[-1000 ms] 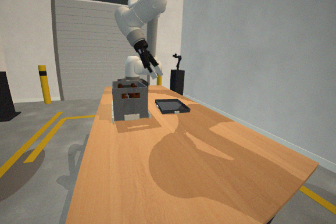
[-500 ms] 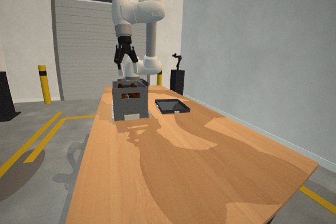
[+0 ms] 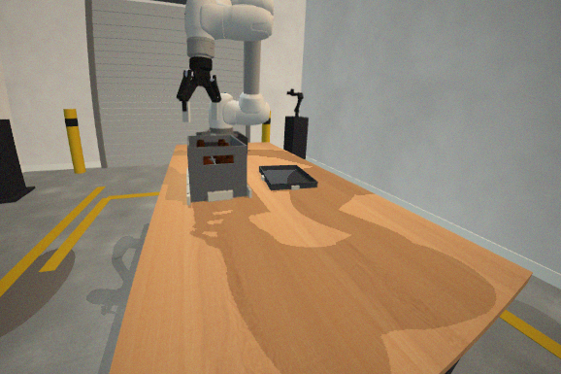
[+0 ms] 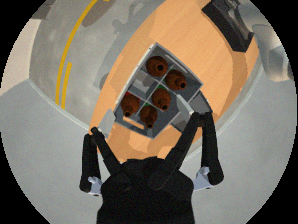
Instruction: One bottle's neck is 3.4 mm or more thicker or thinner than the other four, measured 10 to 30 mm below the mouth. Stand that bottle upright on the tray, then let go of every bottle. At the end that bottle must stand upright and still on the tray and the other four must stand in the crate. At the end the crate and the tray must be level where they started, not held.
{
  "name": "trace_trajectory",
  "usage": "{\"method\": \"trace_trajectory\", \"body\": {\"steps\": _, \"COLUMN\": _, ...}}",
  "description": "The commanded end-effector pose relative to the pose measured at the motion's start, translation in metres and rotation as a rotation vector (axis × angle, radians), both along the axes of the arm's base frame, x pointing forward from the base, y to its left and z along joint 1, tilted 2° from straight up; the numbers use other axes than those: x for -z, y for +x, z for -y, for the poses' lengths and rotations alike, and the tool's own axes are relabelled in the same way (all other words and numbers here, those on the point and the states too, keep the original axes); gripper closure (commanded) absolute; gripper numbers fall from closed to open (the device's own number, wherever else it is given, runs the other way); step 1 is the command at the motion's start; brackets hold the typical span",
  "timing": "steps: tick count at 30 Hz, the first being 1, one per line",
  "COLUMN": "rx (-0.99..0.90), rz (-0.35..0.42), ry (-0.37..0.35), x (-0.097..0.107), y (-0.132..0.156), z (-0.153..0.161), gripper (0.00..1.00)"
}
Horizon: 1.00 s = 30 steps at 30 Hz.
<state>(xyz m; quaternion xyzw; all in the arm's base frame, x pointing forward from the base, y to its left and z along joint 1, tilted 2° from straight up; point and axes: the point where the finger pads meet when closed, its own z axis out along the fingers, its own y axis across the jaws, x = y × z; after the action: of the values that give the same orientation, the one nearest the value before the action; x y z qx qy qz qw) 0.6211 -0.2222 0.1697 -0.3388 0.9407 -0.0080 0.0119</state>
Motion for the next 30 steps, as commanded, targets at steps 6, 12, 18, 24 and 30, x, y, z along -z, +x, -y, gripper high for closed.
{"method": "trace_trajectory", "body": {"steps": 6, "rx": 0.011, "rz": 0.001, "ry": -0.005, "x": -0.0034, "y": -0.0005, "z": 0.0043, "gripper": 0.0}}
{"method": "trace_trajectory", "body": {"steps": 12, "rx": 0.011, "rz": 0.001, "ry": -0.005, "x": -0.0034, "y": -0.0005, "z": 0.0043, "gripper": 0.0}}
{"method": "trace_trajectory", "body": {"steps": 18, "rx": 0.011, "rz": 0.001, "ry": -0.005, "x": -0.0034, "y": -0.0005, "z": 0.0043, "gripper": 1.0}}
{"method": "trace_trajectory", "body": {"steps": 24, "rx": 0.011, "rz": 0.001, "ry": -0.005, "x": -0.0034, "y": -0.0005, "z": 0.0043, "gripper": 1.0}}
{"method": "trace_trajectory", "body": {"steps": 30, "rx": 0.011, "rz": 0.001, "ry": -0.005, "x": -0.0034, "y": -0.0005, "z": 0.0043, "gripper": 1.0}}
